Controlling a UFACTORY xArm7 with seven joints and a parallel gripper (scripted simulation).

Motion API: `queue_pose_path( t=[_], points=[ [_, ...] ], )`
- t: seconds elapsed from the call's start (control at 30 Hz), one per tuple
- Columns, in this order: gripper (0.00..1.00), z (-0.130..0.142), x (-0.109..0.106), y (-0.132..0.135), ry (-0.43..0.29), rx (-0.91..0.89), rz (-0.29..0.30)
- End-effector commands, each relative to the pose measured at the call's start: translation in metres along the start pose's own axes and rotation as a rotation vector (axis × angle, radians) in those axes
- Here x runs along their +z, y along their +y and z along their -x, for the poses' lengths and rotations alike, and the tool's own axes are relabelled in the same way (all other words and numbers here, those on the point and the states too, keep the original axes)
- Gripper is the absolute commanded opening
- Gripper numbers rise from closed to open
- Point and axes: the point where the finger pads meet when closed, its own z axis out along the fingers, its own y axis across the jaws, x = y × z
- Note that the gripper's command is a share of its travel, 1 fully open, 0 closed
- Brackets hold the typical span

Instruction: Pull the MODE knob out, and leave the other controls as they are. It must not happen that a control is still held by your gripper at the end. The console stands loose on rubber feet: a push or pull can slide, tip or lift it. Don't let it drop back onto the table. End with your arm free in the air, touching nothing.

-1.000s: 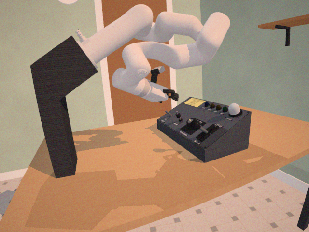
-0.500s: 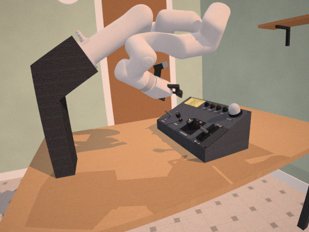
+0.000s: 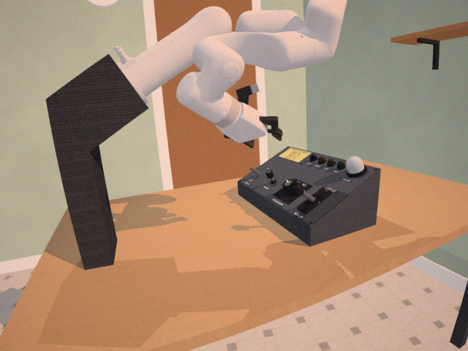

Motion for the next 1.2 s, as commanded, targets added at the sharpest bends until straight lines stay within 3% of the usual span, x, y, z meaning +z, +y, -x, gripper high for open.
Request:
queue_pose_path(
  t=[0.0, 0.3, 1.17],
  points=[
    [1.00, -0.002, -0.009, 0.012, -0.023, -0.024, 0.000],
    [1.00, -0.008, -0.024, 0.031, -0.060, -0.059, 0.003],
    [1.00, -0.008, -0.024, 0.031, -0.060, -0.060, 0.003]
  ],
)
